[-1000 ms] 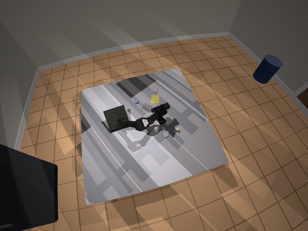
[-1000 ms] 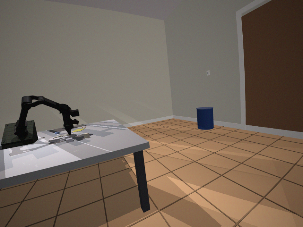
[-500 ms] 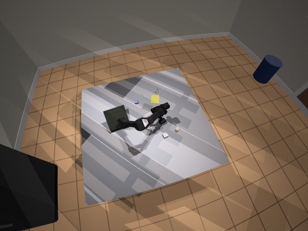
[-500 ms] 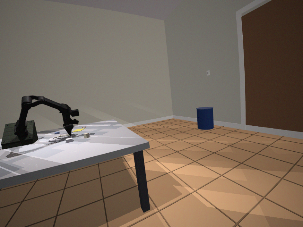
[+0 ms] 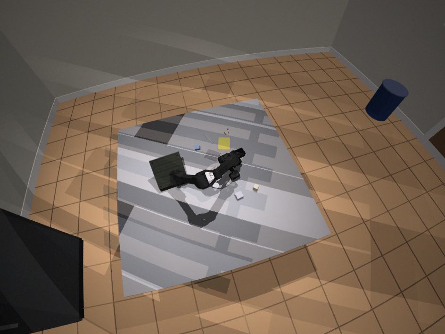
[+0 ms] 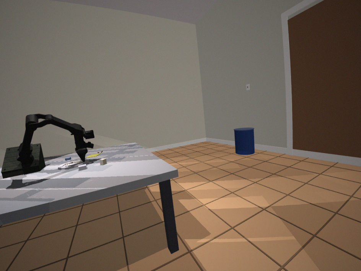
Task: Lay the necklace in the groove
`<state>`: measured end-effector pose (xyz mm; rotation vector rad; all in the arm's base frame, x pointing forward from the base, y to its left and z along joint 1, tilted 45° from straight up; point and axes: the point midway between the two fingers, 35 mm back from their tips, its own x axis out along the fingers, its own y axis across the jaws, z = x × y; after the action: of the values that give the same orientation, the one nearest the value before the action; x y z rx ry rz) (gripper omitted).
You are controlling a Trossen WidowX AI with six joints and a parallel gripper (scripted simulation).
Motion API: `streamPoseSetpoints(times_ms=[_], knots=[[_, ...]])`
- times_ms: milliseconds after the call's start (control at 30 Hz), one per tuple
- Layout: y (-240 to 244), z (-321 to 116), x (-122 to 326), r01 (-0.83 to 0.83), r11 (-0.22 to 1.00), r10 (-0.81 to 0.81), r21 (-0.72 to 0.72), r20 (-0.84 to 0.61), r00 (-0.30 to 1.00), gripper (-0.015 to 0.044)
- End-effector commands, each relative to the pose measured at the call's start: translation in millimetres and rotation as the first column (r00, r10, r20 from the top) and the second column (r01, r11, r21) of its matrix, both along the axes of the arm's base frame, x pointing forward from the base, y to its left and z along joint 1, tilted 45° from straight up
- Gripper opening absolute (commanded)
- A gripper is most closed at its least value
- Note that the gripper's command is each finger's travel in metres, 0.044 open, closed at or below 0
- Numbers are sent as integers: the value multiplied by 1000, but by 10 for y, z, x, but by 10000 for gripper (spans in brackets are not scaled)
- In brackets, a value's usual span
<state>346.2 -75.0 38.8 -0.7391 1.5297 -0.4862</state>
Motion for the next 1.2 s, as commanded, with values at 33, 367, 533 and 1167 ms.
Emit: streamPoseSetpoints(times_ms=[33,367,533,1167], knots=[[0,19,3,2,1000,-2,-4,6,1000,440],[153,18,-241,130,991,-131,13,132,983,309],[321,10,-610,306,950,-309,60,302,902,177],[415,-64,-1185,527,832,-532,174,519,669,120]])
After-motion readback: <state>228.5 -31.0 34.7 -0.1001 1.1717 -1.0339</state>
